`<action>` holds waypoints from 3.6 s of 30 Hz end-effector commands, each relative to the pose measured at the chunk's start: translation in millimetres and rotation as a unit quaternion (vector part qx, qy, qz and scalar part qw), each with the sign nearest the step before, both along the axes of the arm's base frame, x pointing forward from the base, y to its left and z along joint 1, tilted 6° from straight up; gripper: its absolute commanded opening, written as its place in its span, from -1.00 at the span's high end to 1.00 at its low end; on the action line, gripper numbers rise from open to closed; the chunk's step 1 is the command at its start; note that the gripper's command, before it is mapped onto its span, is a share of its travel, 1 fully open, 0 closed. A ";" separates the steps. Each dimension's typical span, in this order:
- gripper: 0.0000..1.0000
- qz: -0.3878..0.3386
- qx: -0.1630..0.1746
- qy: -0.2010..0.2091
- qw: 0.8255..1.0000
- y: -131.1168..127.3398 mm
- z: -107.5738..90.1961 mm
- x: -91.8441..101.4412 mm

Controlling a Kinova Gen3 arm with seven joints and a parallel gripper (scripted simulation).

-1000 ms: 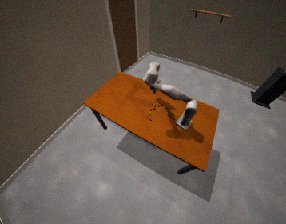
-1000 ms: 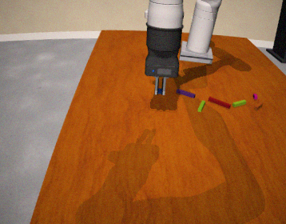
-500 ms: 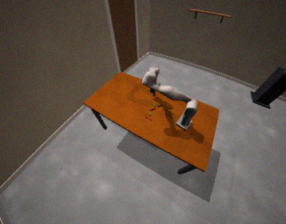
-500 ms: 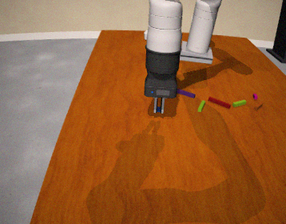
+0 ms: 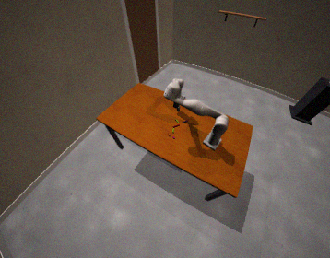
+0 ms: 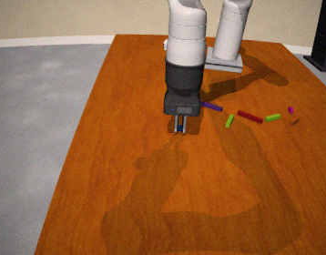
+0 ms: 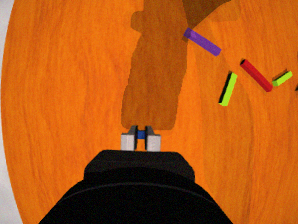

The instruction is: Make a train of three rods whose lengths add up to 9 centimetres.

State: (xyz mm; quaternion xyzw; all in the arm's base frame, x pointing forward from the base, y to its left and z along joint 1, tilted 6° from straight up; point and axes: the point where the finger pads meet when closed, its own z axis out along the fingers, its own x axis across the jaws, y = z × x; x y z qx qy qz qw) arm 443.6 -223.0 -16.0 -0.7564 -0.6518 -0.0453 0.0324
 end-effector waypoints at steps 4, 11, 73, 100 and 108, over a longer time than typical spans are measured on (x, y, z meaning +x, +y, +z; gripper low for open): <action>0.52 0.000 0.000 -0.001 1.000 -0.5 0.8 0.4; 0.52 0.000 0.000 -0.001 1.000 -0.5 0.8 0.4; 0.52 0.000 0.000 -0.001 1.000 0.8 -10.9 0.8; 0.04 0.000 0.000 -0.001 1.000 0.8 -10.9 0.8; -0.07 0.000 0.000 -0.001 1.000 0.8 -10.9 0.8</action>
